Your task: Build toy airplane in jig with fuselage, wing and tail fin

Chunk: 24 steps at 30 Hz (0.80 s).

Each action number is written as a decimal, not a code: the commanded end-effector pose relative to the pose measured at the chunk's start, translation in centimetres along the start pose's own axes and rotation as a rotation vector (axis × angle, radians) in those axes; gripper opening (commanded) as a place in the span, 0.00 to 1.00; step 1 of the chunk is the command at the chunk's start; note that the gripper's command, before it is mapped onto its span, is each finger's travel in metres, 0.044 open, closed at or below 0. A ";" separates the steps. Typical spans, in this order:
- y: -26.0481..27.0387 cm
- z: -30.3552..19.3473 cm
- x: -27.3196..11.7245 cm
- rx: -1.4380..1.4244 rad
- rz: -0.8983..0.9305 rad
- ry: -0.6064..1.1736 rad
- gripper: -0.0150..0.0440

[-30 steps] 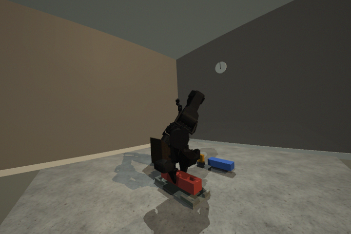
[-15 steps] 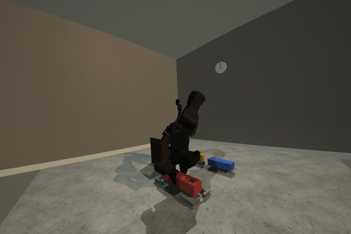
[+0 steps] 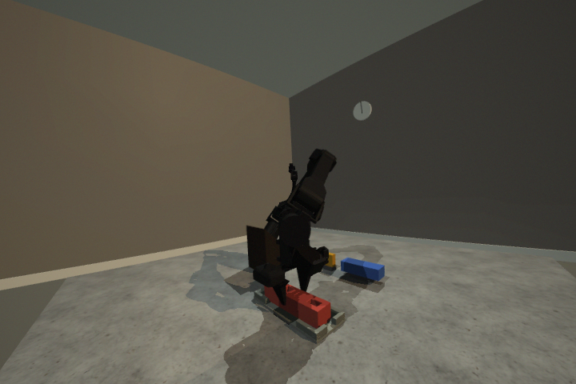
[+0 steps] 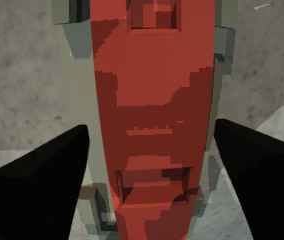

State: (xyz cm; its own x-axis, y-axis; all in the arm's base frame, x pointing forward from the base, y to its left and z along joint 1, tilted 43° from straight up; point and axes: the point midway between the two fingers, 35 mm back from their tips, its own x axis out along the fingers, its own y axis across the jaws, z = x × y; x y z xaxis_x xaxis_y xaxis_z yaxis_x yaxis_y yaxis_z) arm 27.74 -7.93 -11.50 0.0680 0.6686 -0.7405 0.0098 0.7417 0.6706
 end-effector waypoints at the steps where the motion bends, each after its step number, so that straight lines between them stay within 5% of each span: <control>1: 0.0 0.0 0.0 -0.001 -0.001 0.000 0.95; 9: 0.0 0.1 -0.3 -0.001 -0.001 -0.001 1.00; 16: -0.1 -0.1 -10.5 0.008 -0.003 -0.006 1.00; 24: -0.4 0.1 -10.8 0.008 -0.003 -0.006 1.00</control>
State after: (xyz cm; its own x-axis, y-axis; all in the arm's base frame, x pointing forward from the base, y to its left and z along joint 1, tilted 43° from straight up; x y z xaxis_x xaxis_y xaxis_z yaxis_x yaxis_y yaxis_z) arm 27.23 -15.57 -3.66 0.0868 0.6618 -0.7446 0.0233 0.7459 0.6657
